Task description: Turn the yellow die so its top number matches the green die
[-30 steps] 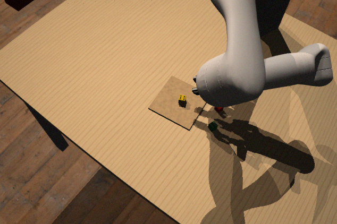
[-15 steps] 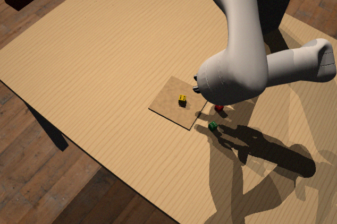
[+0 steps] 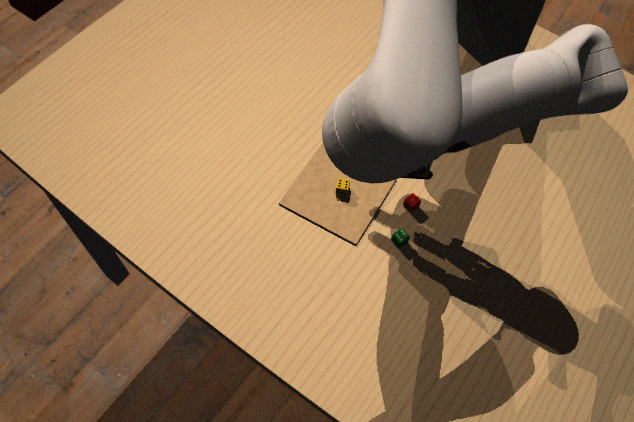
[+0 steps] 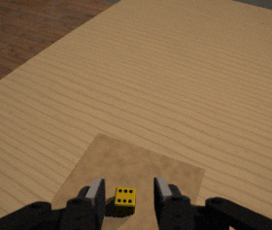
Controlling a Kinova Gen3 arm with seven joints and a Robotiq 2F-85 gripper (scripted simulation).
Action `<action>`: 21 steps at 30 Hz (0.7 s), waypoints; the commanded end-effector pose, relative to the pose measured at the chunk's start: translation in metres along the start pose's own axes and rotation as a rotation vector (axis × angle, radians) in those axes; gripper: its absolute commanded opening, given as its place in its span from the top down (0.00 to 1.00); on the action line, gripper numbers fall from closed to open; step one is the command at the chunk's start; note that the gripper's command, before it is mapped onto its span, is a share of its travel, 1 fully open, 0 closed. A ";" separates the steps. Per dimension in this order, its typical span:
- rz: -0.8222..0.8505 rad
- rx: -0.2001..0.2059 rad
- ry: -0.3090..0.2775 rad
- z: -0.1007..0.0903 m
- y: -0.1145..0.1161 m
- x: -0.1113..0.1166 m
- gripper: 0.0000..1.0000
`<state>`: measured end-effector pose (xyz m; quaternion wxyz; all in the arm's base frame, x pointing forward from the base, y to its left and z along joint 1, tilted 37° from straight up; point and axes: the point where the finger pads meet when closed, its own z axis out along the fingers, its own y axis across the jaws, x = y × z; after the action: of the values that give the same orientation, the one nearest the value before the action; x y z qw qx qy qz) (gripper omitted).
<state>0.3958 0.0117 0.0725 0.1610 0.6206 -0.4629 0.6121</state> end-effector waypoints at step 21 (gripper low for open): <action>0.025 -0.006 -0.587 0.015 -0.003 0.051 0.65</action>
<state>0.3926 0.0034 0.1011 0.0190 0.7808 -0.4781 0.4016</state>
